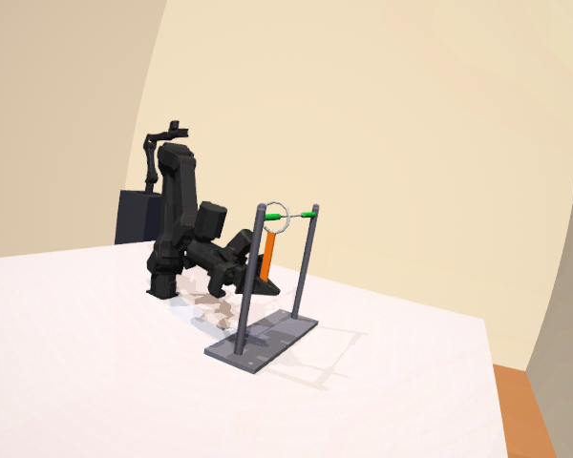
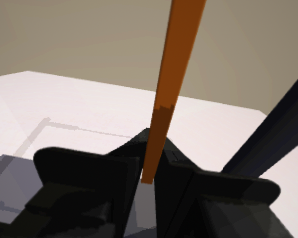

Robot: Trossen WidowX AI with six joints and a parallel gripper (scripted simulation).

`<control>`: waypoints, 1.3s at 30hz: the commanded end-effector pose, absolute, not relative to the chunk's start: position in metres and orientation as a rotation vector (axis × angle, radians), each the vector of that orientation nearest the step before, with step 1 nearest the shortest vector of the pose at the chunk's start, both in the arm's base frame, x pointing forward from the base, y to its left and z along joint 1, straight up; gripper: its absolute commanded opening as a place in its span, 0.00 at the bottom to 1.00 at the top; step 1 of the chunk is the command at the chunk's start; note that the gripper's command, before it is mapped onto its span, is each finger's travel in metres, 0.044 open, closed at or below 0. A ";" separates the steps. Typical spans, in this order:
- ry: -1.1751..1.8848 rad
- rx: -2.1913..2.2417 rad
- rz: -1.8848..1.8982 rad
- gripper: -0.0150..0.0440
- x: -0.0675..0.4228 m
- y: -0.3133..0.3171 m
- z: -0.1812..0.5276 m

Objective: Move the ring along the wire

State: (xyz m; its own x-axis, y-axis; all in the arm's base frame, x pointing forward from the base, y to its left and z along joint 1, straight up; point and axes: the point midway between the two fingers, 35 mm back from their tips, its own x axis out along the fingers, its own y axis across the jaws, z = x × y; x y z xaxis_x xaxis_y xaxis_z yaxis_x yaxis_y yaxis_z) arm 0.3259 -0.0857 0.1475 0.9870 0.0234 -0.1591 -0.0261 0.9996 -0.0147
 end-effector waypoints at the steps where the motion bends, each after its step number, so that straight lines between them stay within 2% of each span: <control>1: 0.160 -0.014 0.022 0.00 0.326 -0.086 0.148; 39: 0.163 -0.012 0.026 0.00 0.326 -0.054 0.148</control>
